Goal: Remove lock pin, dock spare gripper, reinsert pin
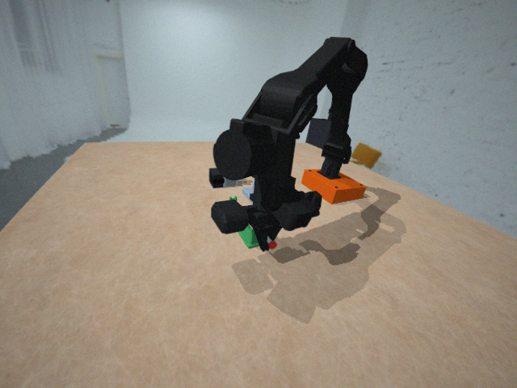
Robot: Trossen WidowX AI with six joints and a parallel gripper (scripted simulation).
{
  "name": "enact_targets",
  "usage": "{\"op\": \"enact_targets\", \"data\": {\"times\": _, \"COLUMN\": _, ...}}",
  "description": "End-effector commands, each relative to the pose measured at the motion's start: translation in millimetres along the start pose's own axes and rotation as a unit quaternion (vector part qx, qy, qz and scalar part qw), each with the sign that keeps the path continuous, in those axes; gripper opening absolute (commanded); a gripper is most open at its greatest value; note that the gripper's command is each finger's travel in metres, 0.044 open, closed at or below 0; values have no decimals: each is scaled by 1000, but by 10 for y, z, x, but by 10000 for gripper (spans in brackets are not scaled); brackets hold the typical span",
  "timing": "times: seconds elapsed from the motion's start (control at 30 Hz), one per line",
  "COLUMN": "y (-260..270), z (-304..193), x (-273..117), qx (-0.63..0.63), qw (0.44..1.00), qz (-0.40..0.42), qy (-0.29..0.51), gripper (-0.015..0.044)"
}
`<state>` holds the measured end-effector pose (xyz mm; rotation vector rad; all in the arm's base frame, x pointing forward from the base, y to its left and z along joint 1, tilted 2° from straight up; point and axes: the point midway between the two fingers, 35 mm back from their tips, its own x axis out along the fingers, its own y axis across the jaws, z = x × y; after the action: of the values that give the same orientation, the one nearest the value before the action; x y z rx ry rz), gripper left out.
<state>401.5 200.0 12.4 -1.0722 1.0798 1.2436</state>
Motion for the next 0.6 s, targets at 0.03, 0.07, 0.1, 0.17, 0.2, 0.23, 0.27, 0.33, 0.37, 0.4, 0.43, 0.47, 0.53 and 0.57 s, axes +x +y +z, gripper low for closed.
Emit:
{"op": "enact_targets", "data": {"times": 0.03, "y": 3, "z": -4, "x": 17, "qx": 3, "qw": 1000, "qz": 0, "qy": 0, "gripper": 0}}
{"op": "enact_targets", "data": {"times": 0.07, "y": 3, "z": -4, "x": 17, "qx": 3, "qw": 1000, "qz": 0, "qy": 0, "gripper": 0}}
{"op": "enact_targets", "data": {"times": 0.1, "y": 3, "z": -4, "x": 17, "qx": 3, "qw": 1000, "qz": 0, "qy": 0, "gripper": 0}}
{"op": "enact_targets", "data": {"times": 0.17, "y": 3, "z": -4, "x": 17, "qx": 3, "qw": 1000, "qz": 0, "qy": 0, "gripper": 0}}
{"op": "enact_targets", "data": {"times": 0.2, "y": 3, "z": -4, "x": 17, "qx": 3, "qw": 1000, "qz": 0, "qy": 0, "gripper": 0}}
{"op": "enact_targets", "data": {"times": 0.23, "y": 3, "z": -4, "x": 17, "qx": 3, "qw": 1000, "qz": 0, "qy": 0, "gripper": 0}}
{"op": "enact_targets", "data": {"times": 0.27, "y": 3, "z": -4, "x": 17, "qx": 3, "qw": 1000, "qz": 0, "qy": 0, "gripper": 0}}
{"op": "enact_targets", "data": {"times": 0.33, "y": 3, "z": -4, "x": 17, "qx": 3, "qw": 1000, "qz": 0, "qy": 0, "gripper": 0}}
{"op": "enact_targets", "data": {"times": 0.37, "y": 3, "z": -4, "x": 17, "qx": 3, "qw": 1000, "qz": 0, "qy": 0, "gripper": 0}}
{"op": "enact_targets", "data": {"times": 0.4, "y": 3, "z": -4, "x": 17, "qx": 3, "qw": 1000, "qz": 0, "qy": 0, "gripper": 0}}
{"op": "enact_targets", "data": {"times": 0.43, "y": 4, "z": -4, "x": 11, "qx": 0, "qw": 1000, "qz": 0, "qy": 0, "gripper": 26}}
{"op": "enact_targets", "data": {"times": 0.47, "y": 4, "z": -4, "x": 11, "qx": 0, "qw": 1000, "qz": 0, "qy": 0, "gripper": 53}}
{"op": "enact_targets", "data": {"times": 0.53, "y": 4, "z": -4, "x": 11, "qx": 0, "qw": 1000, "qz": 0, "qy": 0, "gripper": 105}}
{"op": "enact_targets", "data": {"times": 0.57, "y": 4, "z": -4, "x": 11, "qx": 0, "qw": 1000, "qz": 0, "qy": 0, "gripper": 131}}
